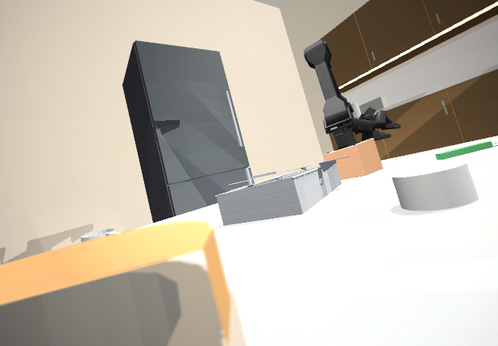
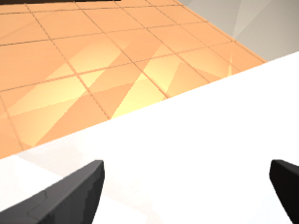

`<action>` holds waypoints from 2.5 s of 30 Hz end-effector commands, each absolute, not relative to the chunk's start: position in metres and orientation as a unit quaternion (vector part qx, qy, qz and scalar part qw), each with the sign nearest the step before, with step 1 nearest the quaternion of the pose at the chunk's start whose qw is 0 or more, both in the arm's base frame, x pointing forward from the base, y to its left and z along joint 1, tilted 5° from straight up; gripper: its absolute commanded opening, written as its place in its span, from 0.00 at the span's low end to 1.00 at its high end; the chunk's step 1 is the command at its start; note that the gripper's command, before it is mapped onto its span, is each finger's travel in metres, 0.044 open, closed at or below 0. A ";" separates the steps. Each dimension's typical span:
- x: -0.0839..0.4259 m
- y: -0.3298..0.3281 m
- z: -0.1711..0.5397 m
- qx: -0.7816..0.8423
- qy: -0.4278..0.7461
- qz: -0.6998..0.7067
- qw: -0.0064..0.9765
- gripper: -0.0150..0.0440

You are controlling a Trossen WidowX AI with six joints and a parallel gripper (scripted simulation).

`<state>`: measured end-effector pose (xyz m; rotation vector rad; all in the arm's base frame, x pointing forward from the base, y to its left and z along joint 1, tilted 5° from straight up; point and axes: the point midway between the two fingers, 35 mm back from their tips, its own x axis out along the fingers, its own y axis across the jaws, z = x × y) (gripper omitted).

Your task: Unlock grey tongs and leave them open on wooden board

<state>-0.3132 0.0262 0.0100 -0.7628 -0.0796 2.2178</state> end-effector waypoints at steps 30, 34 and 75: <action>-0.128 -0.293 0.016 -0.207 -0.549 0.685 -0.432 0.69; -0.067 -0.310 0.020 -0.131 -0.595 0.591 -0.530 0.69; 0.298 -0.007 0.068 0.703 -0.198 -0.431 -0.530 0.69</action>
